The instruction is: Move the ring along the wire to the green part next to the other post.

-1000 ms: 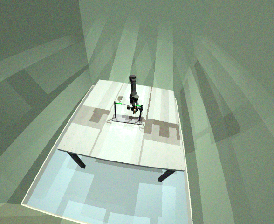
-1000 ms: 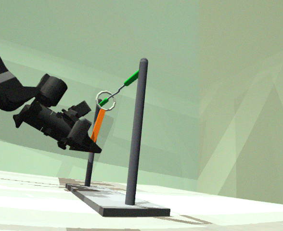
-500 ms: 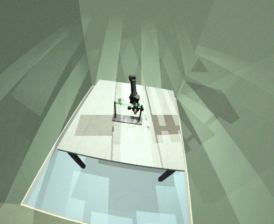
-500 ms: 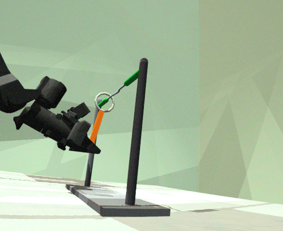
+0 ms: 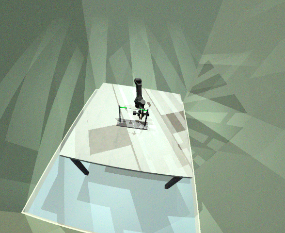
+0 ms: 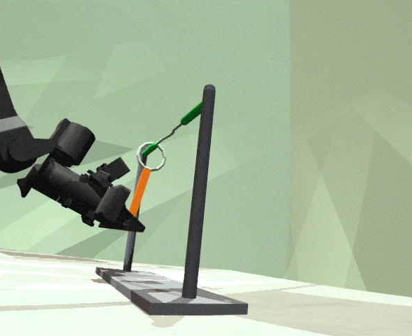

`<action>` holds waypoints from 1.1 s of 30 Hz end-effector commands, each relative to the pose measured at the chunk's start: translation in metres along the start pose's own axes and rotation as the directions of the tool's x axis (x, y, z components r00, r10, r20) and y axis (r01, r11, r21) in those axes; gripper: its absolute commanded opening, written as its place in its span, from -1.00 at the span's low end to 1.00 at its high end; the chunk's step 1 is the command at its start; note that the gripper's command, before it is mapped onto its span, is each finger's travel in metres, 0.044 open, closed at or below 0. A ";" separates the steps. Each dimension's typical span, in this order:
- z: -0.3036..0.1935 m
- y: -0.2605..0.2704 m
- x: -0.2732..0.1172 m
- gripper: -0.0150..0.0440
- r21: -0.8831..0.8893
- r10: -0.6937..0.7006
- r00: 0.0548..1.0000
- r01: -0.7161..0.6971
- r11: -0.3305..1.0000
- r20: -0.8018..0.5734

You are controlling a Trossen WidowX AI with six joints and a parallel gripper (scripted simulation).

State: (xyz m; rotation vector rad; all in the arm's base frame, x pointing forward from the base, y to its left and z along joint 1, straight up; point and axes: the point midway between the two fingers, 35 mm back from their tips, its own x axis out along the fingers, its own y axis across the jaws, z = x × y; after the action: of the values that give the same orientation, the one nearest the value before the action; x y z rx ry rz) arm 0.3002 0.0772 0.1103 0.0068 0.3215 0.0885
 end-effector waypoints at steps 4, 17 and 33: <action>-0.001 -0.001 0.000 -1.00 0.004 -0.006 1.000 0.006 1.000 0.001; 0.000 0.000 0.000 -0.56 0.000 0.000 1.000 0.000 1.000 0.001; 0.002 0.001 -0.014 0.05 0.002 -0.002 1.000 0.002 1.000 -0.001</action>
State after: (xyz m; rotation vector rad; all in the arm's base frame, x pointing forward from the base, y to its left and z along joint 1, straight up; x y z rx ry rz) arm 0.2923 0.0780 0.1143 0.0054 0.3222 0.0927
